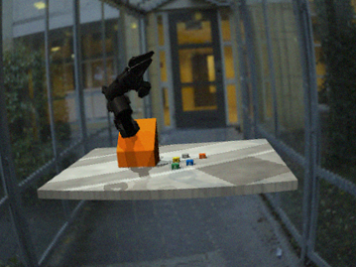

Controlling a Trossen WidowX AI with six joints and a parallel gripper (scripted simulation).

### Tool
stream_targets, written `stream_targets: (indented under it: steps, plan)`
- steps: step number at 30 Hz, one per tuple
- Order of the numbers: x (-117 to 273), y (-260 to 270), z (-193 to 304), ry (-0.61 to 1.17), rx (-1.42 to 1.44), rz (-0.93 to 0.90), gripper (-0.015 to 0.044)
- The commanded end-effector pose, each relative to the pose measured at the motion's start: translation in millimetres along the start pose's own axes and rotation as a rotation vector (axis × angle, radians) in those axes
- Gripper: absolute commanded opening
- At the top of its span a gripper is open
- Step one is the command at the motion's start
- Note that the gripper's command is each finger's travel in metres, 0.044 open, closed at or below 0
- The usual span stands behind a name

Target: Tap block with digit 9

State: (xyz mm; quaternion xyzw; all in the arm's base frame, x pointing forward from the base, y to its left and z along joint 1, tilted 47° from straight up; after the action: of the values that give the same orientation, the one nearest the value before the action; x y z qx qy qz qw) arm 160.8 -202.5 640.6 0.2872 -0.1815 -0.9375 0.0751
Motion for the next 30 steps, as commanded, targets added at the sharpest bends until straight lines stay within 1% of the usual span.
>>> stream_targets:
  steps: [1, 4, 6, 10, 14, 17, 20, 23, 27, 30]
  plan:
    - [0.5, -1.1, 1.8, 0.001, 0.01, 0.0, 0.04]
    - [7.0, -19.3, 27.4, 0.022, 0.156, -0.003, 0.04]
    - [13.4, -47.6, 57.0, 0.043, 0.351, -0.001, 0.04]
    - [17.5, -85.9, 84.7, 0.06, 0.58, 0.012, 0.04]
    - [16.6, -144.0, 107.6, 0.048, 0.879, 0.05, 0.04]
    - [9.6, -196.8, 112.0, 0.005, 1.131, 0.102, 0.04]
    - [-1.6, -246.1, 102.3, -0.05, 1.367, 0.174, 0.04]
    - [-15.1, -290.2, 79.6, -0.117, 1.59, 0.269, 0.04]
    - [-32.8, -337.0, 32.7, -0.221, 1.856, 0.433, 0.04]
    - [-43.1, -361.7, -11.7, -0.307, 2.027, 0.585, 0.04]
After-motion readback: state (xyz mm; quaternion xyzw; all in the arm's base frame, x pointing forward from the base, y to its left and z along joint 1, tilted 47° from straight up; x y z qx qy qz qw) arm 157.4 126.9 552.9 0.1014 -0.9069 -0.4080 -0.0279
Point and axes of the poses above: the point midway between the two fingers, 35 mm back from their tips, its own x axis back along the fingers, its own y axis across the jaws, z = x × y, the point moved 5 cm from there along x, back along the fingers, and after that the axes turned 8 degrees about -x, right-handed, at the moved point
